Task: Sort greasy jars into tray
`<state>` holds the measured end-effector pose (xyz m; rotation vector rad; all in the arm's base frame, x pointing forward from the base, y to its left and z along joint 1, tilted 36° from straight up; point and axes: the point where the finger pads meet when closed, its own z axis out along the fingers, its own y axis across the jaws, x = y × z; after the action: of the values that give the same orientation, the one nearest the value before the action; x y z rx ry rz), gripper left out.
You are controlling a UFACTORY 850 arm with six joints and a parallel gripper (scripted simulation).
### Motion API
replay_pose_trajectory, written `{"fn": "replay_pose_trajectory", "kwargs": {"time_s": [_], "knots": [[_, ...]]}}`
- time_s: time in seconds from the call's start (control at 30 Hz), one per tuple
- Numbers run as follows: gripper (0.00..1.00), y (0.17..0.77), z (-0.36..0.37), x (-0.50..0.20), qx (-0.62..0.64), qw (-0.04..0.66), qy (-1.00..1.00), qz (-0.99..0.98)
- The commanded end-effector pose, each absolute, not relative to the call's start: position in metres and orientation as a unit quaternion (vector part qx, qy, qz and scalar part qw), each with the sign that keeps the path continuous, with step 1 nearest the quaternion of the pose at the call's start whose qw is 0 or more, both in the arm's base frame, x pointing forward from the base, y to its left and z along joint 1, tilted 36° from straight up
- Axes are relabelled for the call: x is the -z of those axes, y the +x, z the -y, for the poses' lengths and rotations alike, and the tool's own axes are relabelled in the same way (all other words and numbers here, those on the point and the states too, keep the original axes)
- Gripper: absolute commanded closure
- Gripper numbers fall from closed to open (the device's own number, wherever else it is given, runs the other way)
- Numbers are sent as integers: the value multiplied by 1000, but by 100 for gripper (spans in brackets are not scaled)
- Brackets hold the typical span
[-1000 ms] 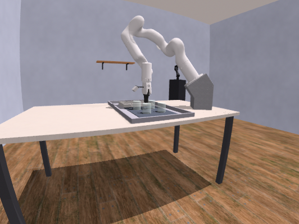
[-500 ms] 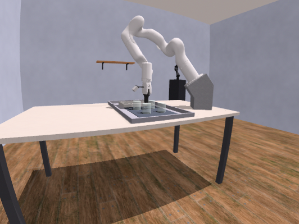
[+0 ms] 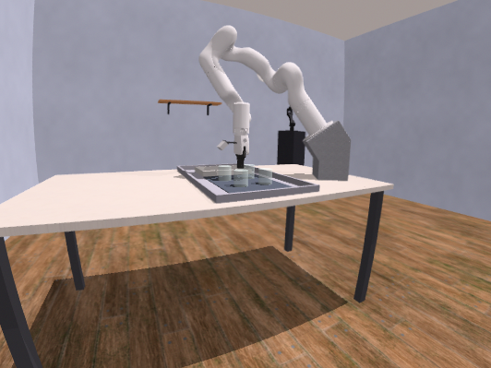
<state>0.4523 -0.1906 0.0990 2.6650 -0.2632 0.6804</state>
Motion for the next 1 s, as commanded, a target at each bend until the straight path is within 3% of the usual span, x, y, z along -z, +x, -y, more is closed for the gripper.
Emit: {"fn": "replay_pose_trajectory", "kwargs": {"time_s": [0.0, 0.97], "knots": [[100, 451, 190, -99, -242, 188, 947, 94], [100, 447, 189, -100, -242, 188, 947, 94]]}}
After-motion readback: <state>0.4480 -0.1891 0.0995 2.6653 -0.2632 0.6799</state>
